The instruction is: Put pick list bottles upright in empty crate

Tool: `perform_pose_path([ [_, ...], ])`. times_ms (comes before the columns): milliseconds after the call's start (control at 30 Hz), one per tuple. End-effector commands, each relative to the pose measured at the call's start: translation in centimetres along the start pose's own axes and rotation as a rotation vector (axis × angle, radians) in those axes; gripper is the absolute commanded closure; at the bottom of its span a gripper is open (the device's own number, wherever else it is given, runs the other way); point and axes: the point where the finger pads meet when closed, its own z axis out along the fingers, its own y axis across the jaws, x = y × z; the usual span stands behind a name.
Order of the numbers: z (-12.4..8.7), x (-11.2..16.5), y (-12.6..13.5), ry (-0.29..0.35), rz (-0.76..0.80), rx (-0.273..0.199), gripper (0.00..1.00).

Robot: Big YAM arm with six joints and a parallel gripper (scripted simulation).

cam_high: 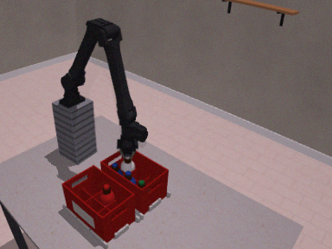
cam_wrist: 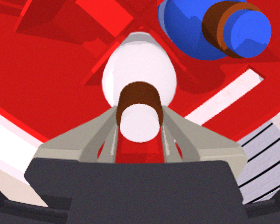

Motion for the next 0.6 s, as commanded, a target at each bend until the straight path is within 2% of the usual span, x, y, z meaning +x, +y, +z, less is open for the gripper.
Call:
perform_pose_path([
  [0, -0.89, -1.18, 2.13, -0.035, 0.007, -0.045, 1.00],
  [567, -0.82, -1.19, 2.19, -0.036, 0.007, -0.047, 1.00],
])
